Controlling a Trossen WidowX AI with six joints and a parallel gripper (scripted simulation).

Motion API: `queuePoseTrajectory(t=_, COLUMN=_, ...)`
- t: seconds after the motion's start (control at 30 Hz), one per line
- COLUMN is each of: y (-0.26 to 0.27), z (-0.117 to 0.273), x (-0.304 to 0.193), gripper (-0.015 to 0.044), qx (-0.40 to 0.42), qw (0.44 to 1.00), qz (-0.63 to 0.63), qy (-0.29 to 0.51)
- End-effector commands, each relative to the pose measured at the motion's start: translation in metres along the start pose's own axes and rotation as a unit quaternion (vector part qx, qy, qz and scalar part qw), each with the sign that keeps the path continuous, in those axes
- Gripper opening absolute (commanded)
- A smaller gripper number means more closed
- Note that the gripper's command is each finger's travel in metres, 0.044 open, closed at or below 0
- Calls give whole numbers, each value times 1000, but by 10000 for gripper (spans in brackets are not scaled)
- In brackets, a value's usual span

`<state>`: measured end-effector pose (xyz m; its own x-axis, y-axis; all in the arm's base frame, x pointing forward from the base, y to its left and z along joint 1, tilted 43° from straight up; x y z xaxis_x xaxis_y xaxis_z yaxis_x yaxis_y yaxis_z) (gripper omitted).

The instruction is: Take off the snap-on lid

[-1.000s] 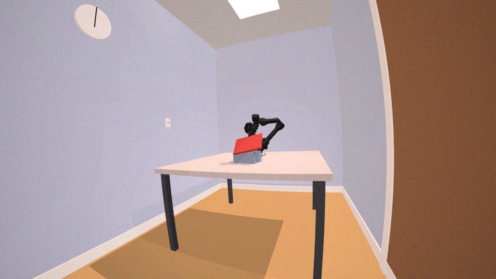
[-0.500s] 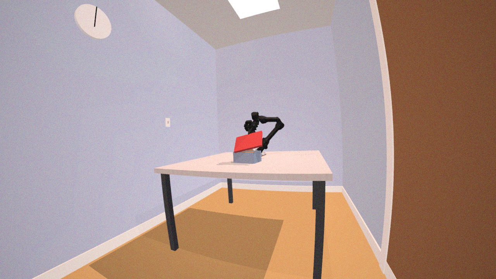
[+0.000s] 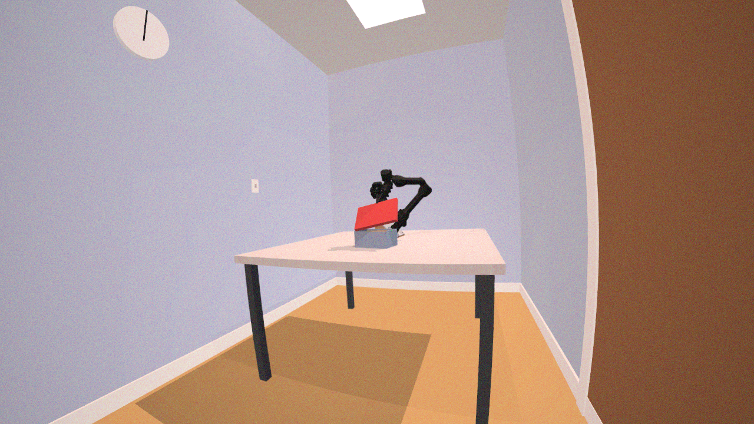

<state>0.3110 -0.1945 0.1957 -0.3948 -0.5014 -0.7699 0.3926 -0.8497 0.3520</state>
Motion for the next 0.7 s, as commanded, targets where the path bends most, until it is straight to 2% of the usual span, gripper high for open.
queuePoseTrajectory(t=0.0, y=3, z=1, x=10, gripper=0, qx=5, qw=1000, qz=1, qy=0)
queuePoseTrajectory(t=0.67, y=11, z=3, x=49, gripper=0, qx=6, qw=1000, qz=2, qy=-1)
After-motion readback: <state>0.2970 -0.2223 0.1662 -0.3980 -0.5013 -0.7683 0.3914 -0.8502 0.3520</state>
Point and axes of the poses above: the point midway between the two fingers, 35 mm back from their tips, its own z axis back along the fingers, its own y axis across the jaws, x = y × z, the point moved 2 cm from there along z, back along the fingers, and after that the axes turned 13 degrees about -z, right-handed, at the moved point
